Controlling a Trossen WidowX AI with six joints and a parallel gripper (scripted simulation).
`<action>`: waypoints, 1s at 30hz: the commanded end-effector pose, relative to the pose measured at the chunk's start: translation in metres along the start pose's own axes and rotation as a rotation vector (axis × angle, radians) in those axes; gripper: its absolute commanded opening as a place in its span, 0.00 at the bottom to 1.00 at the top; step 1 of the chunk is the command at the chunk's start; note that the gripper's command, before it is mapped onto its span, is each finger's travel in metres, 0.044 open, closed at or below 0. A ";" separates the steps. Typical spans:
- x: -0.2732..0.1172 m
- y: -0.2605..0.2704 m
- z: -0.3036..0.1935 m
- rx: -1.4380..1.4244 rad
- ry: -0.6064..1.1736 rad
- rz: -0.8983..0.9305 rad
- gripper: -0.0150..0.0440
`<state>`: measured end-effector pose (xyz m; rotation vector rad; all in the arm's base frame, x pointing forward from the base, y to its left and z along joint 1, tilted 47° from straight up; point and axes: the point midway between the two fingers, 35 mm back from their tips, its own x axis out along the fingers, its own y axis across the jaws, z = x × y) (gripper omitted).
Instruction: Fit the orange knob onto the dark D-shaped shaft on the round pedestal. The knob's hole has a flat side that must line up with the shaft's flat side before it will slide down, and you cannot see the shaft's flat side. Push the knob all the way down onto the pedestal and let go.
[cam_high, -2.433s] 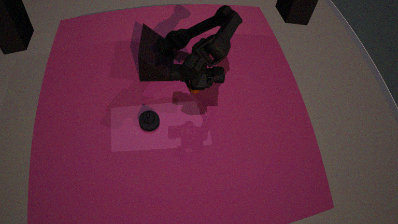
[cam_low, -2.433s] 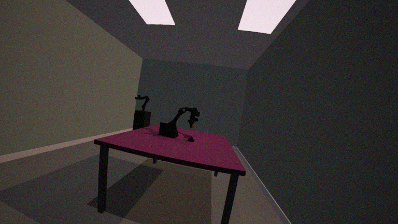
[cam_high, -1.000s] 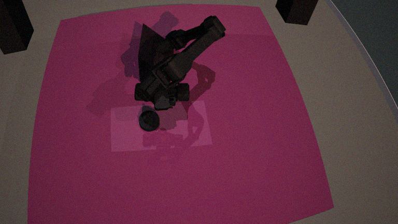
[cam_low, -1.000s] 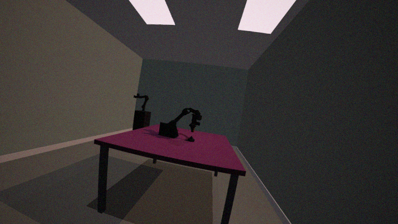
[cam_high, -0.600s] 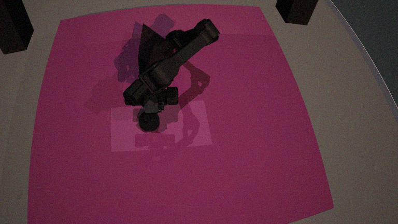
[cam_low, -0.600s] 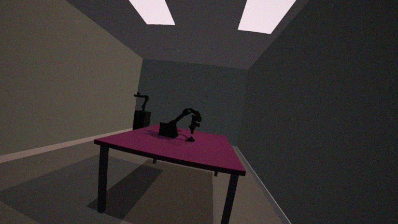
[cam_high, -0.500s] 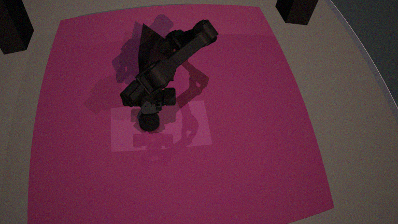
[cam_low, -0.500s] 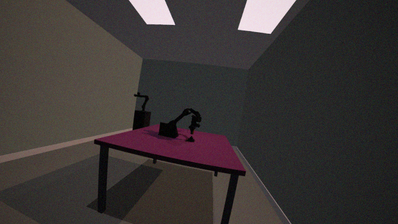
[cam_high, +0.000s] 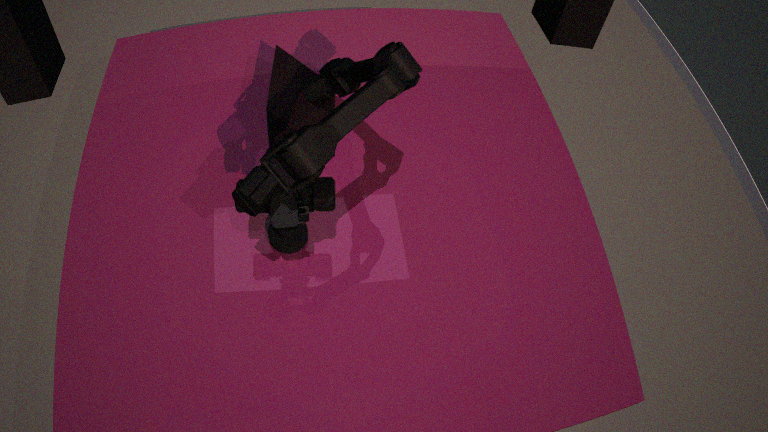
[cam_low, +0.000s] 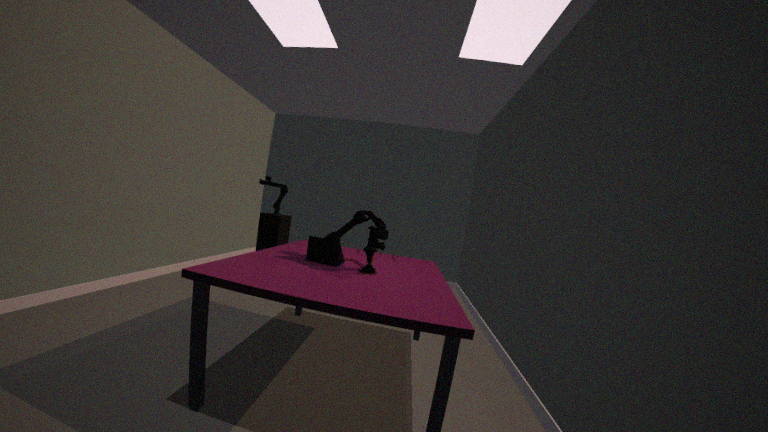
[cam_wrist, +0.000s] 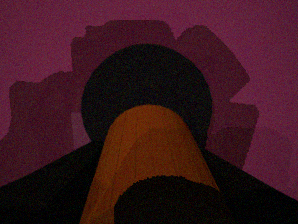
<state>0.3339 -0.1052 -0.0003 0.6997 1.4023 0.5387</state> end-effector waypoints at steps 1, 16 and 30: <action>-0.001 0.000 0.001 0.001 -0.007 0.001 0.25; 0.001 0.000 0.002 0.000 -0.007 0.001 0.25; 0.002 0.001 0.002 0.000 -0.007 0.002 0.25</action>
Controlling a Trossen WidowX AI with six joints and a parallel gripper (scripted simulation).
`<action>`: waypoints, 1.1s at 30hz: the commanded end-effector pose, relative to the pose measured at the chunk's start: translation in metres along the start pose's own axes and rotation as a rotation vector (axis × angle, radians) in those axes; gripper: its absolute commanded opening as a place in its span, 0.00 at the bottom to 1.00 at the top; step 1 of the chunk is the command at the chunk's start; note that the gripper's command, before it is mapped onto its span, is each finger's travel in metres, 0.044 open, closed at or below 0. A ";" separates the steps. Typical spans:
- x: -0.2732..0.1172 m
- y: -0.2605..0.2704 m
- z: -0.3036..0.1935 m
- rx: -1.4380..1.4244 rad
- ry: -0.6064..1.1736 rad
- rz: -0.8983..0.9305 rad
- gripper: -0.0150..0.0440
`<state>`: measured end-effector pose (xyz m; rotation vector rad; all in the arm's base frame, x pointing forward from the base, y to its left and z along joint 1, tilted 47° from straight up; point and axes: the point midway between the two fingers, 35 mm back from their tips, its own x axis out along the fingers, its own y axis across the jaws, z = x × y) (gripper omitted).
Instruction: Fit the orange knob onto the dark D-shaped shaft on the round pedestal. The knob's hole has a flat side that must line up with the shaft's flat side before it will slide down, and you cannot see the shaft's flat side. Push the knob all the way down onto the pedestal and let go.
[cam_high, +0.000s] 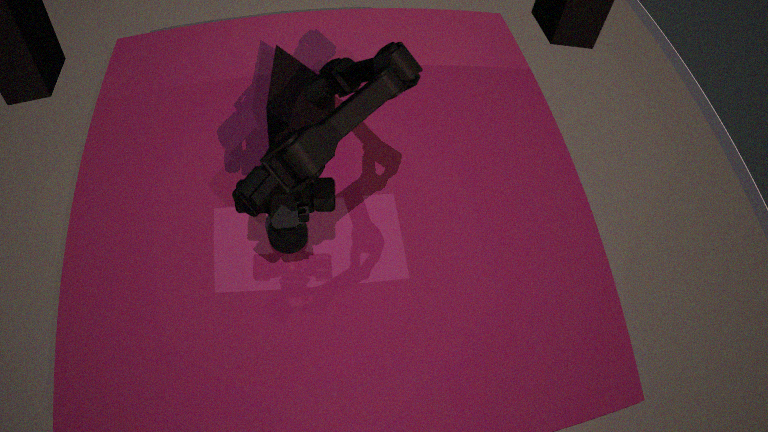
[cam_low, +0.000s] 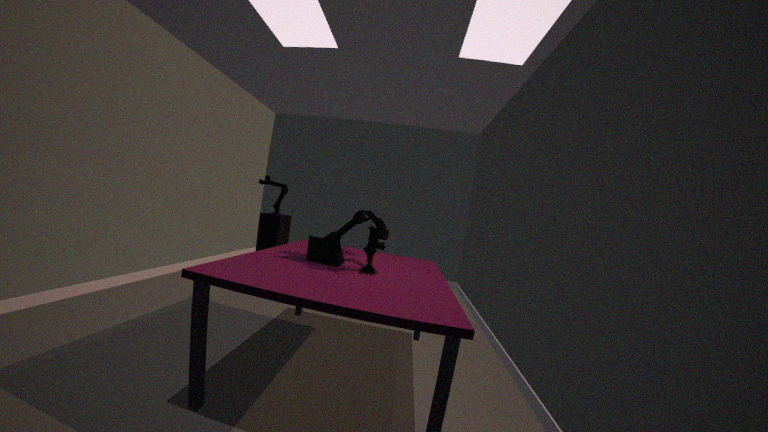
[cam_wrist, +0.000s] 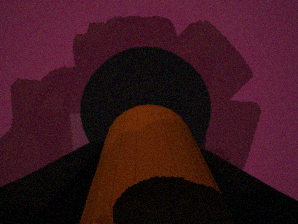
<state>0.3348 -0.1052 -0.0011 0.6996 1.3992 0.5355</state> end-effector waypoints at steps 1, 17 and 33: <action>-0.001 0.002 0.001 0.000 -0.003 0.003 0.25; -0.001 -0.001 -0.001 -0.210 -0.003 0.003 0.25; 0.001 0.001 0.001 -0.210 -0.003 0.003 0.25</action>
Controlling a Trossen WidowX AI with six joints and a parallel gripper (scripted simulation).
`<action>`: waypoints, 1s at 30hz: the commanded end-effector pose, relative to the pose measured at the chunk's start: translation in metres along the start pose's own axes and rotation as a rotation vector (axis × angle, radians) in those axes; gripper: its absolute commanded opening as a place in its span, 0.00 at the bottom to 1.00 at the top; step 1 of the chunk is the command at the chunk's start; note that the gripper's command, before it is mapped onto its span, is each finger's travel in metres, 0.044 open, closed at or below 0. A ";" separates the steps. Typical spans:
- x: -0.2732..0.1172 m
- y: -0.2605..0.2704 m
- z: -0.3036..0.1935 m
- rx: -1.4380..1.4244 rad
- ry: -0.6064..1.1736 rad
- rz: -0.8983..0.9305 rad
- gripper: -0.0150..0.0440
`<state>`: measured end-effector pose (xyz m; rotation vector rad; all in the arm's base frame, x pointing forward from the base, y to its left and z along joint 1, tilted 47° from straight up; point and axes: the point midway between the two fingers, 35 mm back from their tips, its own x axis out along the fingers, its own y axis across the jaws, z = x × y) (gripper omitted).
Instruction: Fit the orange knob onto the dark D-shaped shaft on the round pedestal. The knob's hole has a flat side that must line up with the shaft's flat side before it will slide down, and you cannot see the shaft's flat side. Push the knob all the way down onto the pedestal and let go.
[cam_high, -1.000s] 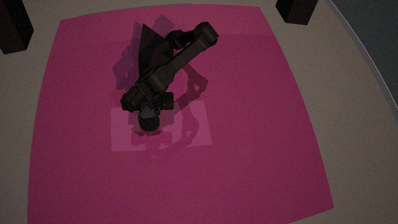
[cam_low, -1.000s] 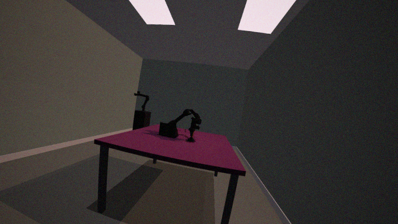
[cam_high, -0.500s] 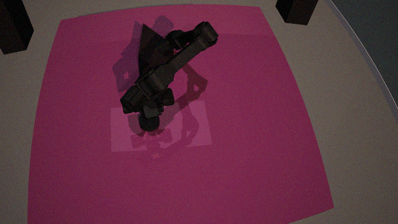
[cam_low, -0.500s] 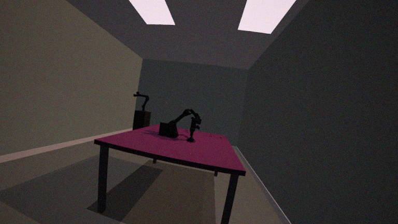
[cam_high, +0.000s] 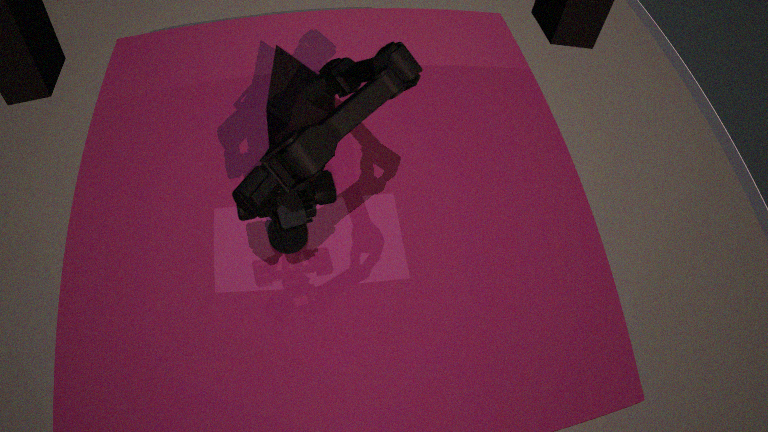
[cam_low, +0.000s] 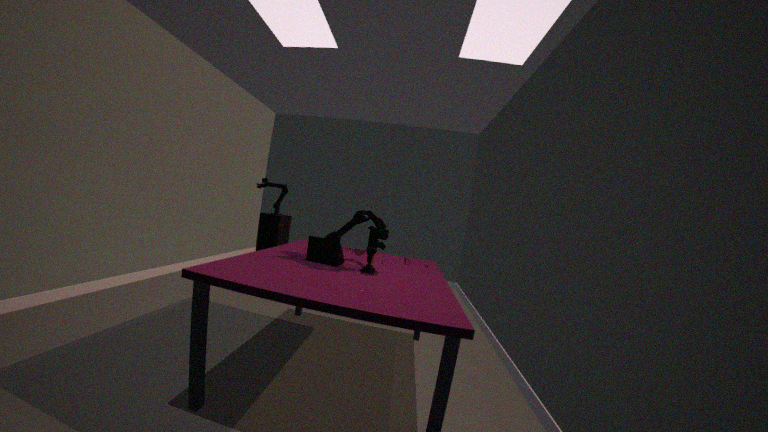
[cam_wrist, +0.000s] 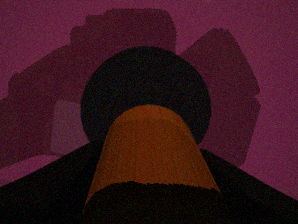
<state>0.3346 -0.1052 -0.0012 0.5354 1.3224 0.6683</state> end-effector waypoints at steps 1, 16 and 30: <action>0.001 0.001 0.001 -0.006 -0.003 0.002 0.25; -0.004 0.002 0.002 -0.032 -0.003 0.002 0.25; 0.000 0.000 0.000 -0.215 -0.003 0.002 0.25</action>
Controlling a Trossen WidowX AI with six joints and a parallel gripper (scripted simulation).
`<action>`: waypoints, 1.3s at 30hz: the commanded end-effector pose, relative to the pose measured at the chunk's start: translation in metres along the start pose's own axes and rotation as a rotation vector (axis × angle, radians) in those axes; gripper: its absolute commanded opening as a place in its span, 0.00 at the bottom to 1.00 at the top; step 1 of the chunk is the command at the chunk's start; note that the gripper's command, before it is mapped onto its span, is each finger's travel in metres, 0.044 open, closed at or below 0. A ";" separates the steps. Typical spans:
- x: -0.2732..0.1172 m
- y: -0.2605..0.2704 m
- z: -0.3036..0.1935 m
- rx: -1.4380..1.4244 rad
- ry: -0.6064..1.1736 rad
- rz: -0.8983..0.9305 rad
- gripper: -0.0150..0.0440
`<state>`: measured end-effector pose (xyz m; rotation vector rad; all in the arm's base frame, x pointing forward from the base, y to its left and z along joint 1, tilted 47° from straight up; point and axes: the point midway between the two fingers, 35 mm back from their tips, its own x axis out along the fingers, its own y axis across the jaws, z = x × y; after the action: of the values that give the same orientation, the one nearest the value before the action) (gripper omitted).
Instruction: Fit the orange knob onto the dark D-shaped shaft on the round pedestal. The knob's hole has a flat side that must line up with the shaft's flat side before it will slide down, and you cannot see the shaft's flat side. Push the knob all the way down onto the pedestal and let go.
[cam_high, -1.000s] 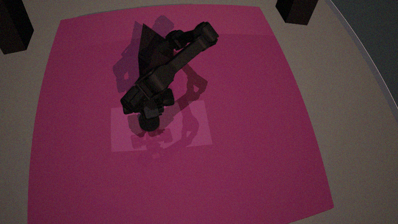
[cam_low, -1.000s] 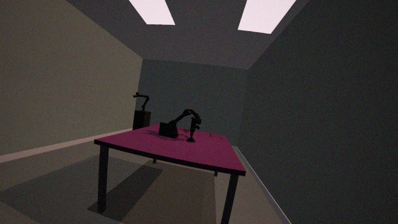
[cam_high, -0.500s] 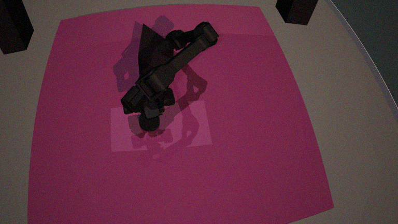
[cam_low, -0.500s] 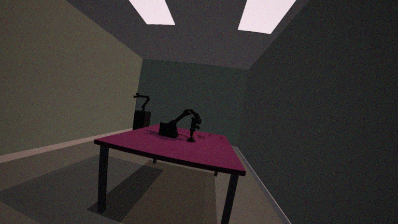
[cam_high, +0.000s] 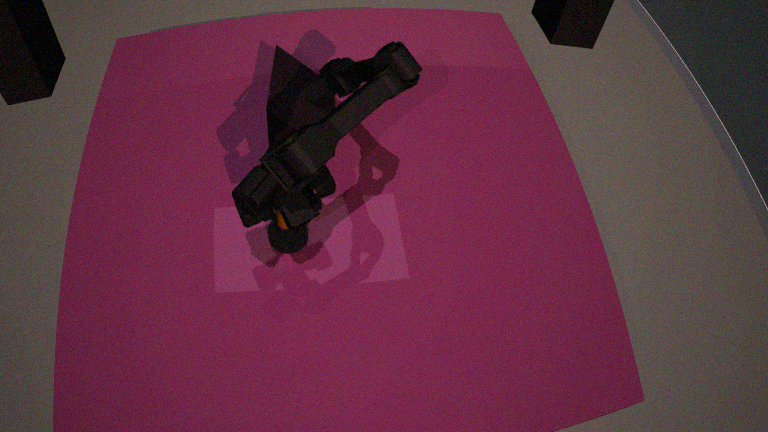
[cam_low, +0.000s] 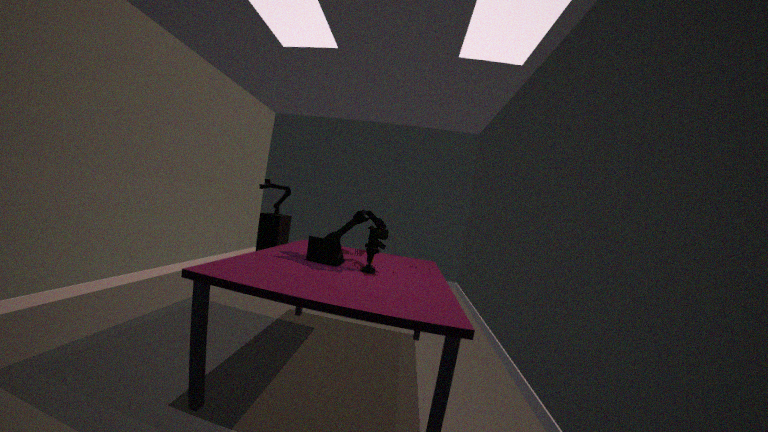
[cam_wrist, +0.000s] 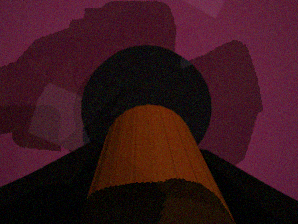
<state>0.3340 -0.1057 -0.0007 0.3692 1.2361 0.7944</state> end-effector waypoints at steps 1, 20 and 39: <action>0.001 0.000 0.001 -0.009 -0.003 0.001 0.25; 0.002 0.001 0.003 -0.009 -0.003 0.001 0.25; 0.001 0.000 0.000 -0.219 -0.003 0.000 0.25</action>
<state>0.3339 -0.1060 -0.0005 0.2018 1.1414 0.9132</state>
